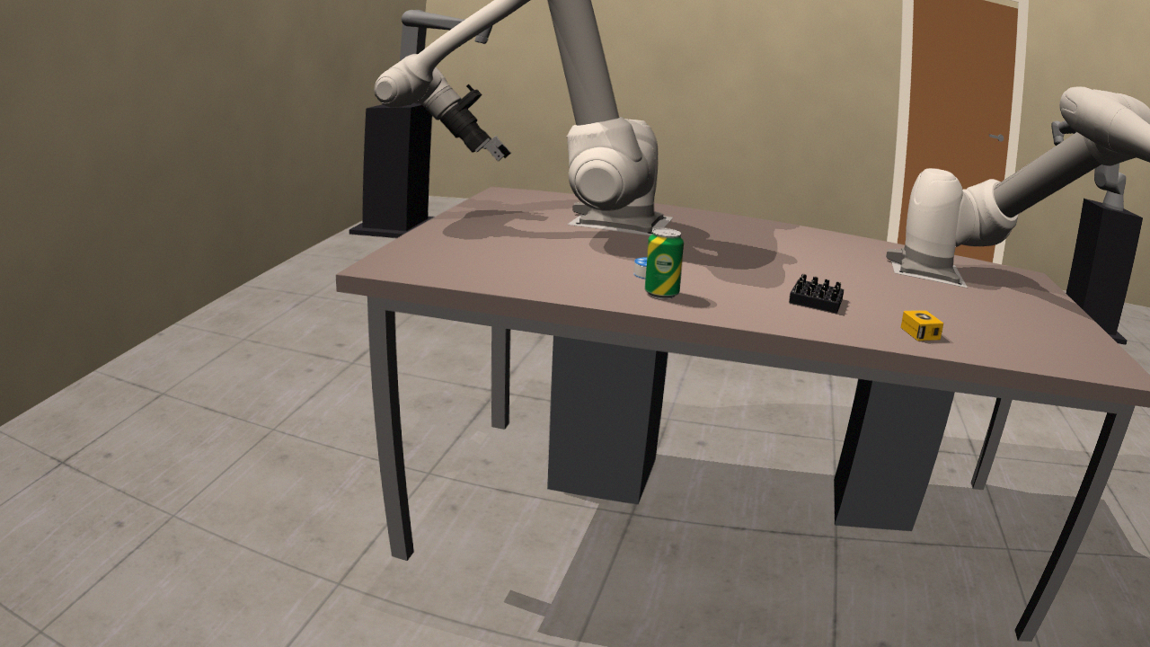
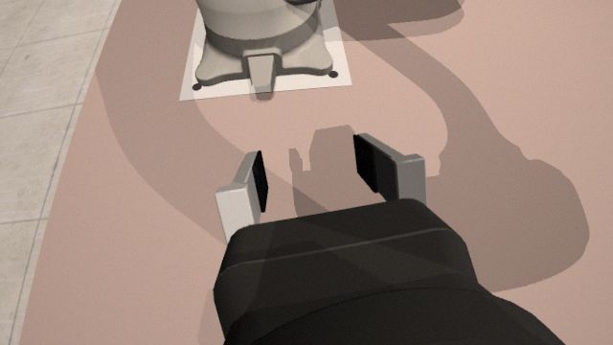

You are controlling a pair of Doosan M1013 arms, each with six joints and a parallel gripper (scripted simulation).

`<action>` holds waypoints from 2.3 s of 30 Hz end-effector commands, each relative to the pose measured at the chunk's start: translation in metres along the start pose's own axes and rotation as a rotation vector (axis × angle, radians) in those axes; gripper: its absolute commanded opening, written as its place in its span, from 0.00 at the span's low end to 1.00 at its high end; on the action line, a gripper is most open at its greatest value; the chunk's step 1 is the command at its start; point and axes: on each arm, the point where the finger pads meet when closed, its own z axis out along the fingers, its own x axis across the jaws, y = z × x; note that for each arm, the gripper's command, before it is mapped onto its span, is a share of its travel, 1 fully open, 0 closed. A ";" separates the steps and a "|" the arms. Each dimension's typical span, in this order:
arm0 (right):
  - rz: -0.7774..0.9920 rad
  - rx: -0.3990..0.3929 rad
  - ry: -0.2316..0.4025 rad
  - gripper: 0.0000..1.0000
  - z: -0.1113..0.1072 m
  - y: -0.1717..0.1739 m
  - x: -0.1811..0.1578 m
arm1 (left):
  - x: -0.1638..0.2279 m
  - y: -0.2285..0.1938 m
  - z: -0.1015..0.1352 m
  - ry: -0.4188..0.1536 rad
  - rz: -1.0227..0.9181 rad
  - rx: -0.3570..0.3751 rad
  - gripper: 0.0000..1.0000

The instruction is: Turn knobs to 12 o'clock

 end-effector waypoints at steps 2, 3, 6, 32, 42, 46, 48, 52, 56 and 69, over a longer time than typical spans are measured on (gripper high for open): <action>-0.007 -0.007 0.013 1.00 0.001 0.001 0.001 | 0.001 -0.001 -0.001 -0.001 0.000 -0.002 1.00; -0.007 -0.007 0.013 1.00 0.001 0.001 0.001 | 0.001 -0.001 -0.001 -0.001 0.000 -0.002 1.00; -0.007 -0.007 0.013 1.00 0.001 0.001 0.000 | 0.001 -0.001 -0.001 -0.001 0.000 -0.002 1.00; -0.007 -0.007 0.013 1.00 0.001 0.001 0.000 | -0.141 -0.096 0.066 0.000 -0.414 -0.255 1.00; -0.007 -0.007 0.013 1.00 0.001 0.001 0.000 | -0.205 -0.147 0.116 -0.063 -0.624 -0.388 1.00; -0.007 -0.007 0.013 1.00 0.001 0.001 0.000 | -0.230 -0.169 0.141 -0.106 -0.714 -0.441 1.00; -0.007 -0.007 0.013 1.00 0.001 0.001 0.000 | -0.242 -0.181 0.155 -0.131 -0.758 -0.467 1.00; -0.007 -0.007 0.013 1.00 0.001 0.001 0.000 | -0.259 -0.198 0.175 -0.173 -0.823 -0.503 1.00; -0.007 -0.007 0.013 1.00 0.001 0.001 0.000 | -0.280 -0.221 0.206 -0.241 -0.913 -0.548 1.00; -0.007 -0.007 0.013 1.00 0.001 0.001 0.000 | -0.326 -0.288 0.305 -0.492 -1.153 -0.620 1.00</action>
